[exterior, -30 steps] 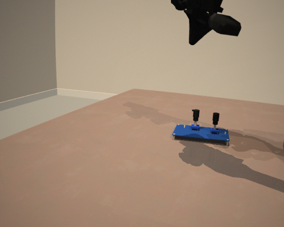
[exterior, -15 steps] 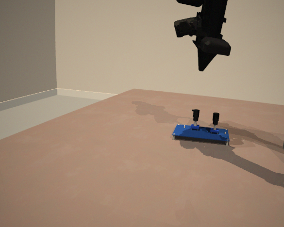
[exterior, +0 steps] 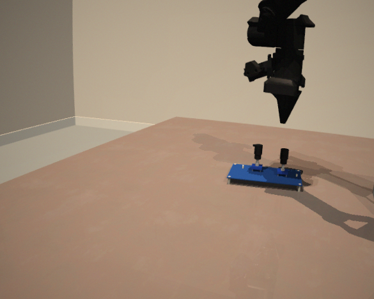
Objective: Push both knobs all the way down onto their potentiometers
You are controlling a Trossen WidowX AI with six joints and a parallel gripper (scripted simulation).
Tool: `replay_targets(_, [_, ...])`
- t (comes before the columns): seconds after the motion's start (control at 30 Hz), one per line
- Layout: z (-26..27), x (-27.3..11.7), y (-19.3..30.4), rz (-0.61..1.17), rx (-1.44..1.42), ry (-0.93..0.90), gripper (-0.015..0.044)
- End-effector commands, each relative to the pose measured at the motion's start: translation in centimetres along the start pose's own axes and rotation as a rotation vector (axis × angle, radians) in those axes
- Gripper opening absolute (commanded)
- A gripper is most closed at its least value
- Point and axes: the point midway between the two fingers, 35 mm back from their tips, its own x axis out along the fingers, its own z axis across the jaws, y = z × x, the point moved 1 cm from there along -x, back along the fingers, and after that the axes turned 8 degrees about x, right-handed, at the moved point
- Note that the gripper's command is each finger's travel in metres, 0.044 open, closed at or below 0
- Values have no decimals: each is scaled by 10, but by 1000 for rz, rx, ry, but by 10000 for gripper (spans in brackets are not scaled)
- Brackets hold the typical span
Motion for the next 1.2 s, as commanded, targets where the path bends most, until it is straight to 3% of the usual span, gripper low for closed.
replay_targets(0.0, [-8,13,7,32,90,-31,0])
replay_targets(1.17, [-6,54,9,32,89,-32,0])
